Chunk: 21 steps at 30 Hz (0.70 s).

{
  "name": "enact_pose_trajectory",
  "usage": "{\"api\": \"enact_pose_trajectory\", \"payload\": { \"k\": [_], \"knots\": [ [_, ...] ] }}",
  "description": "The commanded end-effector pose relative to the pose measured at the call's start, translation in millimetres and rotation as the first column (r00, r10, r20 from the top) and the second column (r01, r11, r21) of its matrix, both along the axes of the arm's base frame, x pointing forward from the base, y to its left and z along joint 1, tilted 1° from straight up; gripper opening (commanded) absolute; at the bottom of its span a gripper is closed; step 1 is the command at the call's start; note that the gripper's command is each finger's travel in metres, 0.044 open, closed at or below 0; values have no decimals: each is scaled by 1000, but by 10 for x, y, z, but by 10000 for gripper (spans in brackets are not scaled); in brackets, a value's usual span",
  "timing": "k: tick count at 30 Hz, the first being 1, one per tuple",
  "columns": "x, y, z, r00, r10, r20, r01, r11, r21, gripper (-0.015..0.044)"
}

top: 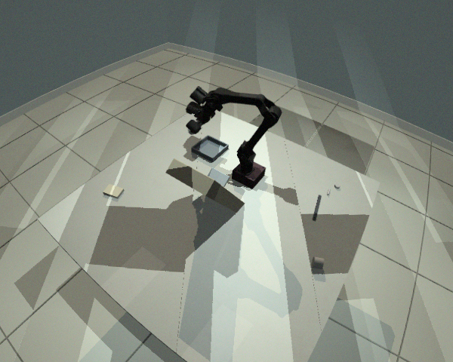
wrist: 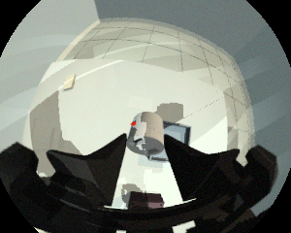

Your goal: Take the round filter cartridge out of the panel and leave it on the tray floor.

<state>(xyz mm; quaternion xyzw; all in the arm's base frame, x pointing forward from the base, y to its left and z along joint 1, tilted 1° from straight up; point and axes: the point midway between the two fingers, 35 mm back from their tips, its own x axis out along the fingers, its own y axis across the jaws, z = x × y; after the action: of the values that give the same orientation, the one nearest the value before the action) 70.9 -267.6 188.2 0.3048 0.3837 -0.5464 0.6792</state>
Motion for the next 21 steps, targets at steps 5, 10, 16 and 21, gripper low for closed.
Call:
{"api": "enact_pose_trajectory", "payload": {
  "k": [5, 10, 16, 21],
  "knots": [
    [-373, -80, -293, 990, -138, -2, 138, 990, -2, 0],
    [-613, -89, -474, 975, -222, -2, 222, 975, -3, 0],
    [-882, -58, -674, 950, -311, -4, 311, 950, -5, 0],
    [-1094, -3, -841, 922, -387, -2, 387, 922, -5, 0]
  ]
}}
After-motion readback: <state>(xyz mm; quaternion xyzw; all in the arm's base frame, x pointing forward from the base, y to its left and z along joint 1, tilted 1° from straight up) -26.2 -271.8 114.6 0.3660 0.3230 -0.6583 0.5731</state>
